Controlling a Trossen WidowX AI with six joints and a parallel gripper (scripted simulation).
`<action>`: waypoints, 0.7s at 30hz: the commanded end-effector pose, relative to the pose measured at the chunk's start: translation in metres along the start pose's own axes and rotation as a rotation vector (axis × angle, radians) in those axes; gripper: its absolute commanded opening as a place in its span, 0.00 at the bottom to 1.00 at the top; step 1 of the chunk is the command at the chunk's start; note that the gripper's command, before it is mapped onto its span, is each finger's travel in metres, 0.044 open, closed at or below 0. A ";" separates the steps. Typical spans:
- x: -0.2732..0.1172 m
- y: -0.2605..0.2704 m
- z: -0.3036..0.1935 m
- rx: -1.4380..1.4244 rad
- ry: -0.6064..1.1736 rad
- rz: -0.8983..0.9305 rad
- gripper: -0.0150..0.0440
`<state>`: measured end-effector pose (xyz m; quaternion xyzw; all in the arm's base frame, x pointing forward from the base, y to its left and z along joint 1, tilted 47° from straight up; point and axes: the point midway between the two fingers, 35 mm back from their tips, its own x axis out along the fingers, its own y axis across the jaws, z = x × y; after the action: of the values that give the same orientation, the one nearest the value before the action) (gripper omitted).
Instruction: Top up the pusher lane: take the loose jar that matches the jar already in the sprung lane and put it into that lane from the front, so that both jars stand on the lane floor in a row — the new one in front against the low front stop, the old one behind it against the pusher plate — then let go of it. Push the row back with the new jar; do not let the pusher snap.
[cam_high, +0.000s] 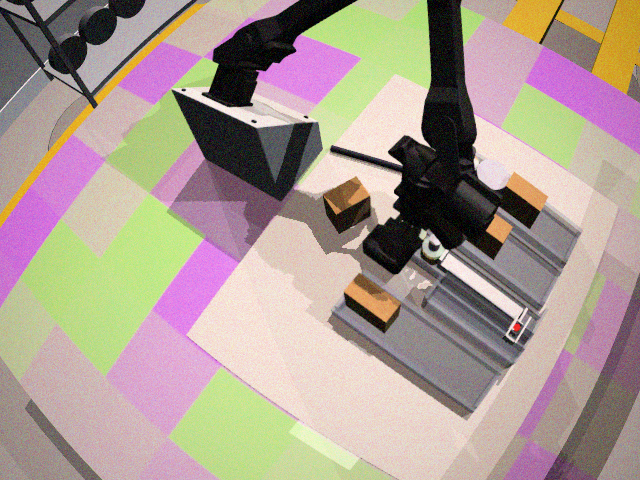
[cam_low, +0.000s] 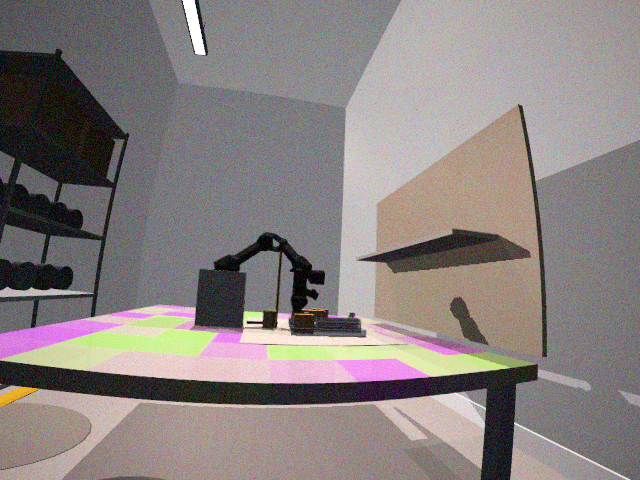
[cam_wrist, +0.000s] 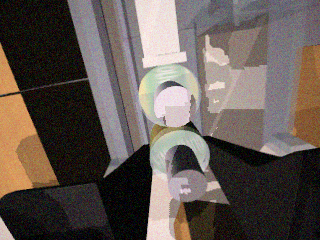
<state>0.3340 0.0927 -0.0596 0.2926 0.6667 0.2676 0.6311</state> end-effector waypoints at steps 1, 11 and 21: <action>0.001 0.001 0.003 -0.008 -0.010 0.001 0.25; 0.004 0.001 0.002 -0.008 -0.010 0.001 0.25; 0.008 0.002 0.002 -0.008 -0.010 0.002 0.25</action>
<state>0.3332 0.0986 -0.0636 0.2914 0.6662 0.2677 0.6321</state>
